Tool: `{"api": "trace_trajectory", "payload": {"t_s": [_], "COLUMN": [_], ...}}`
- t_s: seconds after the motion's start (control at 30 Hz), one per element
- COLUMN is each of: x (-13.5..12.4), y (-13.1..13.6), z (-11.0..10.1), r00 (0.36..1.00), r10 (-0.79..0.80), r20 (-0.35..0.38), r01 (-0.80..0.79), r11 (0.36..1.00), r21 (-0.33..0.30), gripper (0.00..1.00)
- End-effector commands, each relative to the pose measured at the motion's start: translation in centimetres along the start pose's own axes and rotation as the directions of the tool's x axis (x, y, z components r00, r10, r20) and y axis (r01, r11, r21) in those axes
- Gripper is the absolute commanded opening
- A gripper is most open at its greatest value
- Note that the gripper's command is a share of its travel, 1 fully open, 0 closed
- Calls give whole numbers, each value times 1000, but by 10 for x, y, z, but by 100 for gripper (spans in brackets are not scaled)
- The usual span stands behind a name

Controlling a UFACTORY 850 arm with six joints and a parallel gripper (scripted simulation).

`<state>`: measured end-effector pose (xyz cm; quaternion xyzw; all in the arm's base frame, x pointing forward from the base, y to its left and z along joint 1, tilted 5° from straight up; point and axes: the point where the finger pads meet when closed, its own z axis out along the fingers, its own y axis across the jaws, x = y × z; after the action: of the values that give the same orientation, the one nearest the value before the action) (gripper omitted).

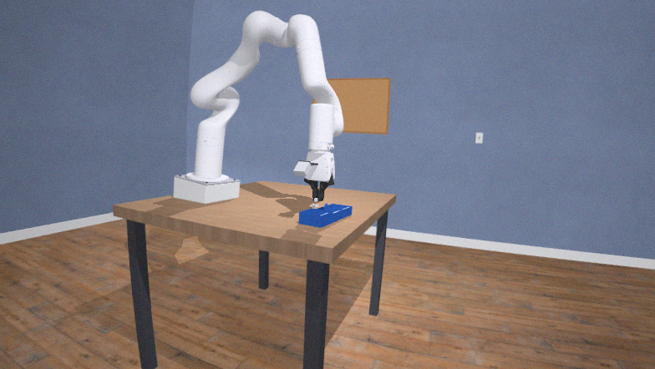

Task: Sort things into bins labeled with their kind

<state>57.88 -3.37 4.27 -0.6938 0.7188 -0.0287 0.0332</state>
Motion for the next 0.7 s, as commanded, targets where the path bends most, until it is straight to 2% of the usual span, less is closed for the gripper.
{"api": "trace_trajectory", "payload": {"t_s": [0.0, 0.67], "x": [-16, -18], "y": [-23, -26], "z": [0, 4], "r00": [1000, 1000], "r10": [0, 0], "r20": [-5, -5], "r01": [0, 0], "r11": [1000, 1000], "r21": [-1, -1], "gripper": [0, 0]}}
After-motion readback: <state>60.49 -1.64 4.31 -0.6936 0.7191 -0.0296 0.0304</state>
